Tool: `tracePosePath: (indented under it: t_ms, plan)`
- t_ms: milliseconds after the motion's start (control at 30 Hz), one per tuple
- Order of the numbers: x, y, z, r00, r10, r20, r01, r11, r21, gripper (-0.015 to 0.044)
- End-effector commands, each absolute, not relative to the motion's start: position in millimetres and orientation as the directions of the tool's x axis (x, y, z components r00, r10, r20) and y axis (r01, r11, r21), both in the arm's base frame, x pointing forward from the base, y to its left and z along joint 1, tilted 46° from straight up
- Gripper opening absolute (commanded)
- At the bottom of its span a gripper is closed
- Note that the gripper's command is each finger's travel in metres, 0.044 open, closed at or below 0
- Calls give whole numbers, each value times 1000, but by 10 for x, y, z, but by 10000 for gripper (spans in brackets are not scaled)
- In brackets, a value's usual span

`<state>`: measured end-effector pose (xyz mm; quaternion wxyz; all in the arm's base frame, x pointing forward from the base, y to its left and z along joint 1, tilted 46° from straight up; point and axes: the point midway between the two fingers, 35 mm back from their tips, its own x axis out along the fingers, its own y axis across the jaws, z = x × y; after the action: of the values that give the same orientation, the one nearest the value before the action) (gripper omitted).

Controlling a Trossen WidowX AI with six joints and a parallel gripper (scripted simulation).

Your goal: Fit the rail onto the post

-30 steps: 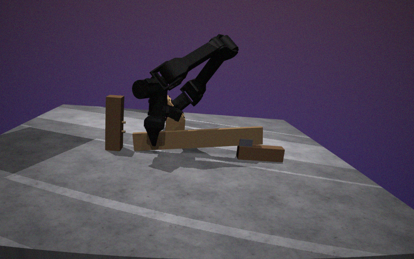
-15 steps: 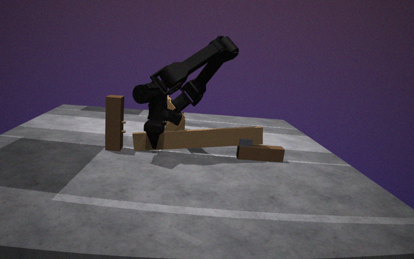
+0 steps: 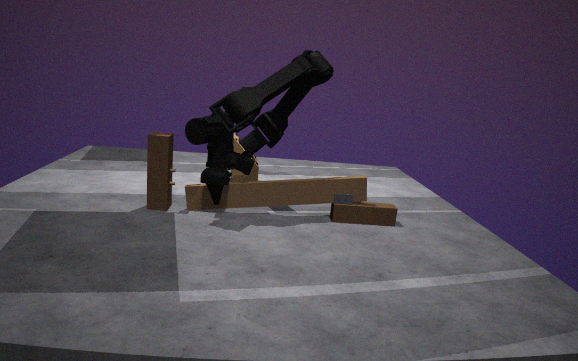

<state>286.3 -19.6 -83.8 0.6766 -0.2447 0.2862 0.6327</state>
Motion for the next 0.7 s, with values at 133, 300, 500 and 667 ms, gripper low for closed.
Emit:
tracePosePath:
  t_ms: [133, 300, 500, 667]
  plan:
    - [2864, -191, -836, 37, 719, -694, -996, 82, 31, 0]
    - [2864, -191, -836, 37, 719, -694, -996, 82, 31, 0]
    - [2862, -213, -824, 37, 718, -695, -996, 82, 31, 0]
    - [2863, -231, -807, 37, 718, -695, -996, 82, 31, 0]
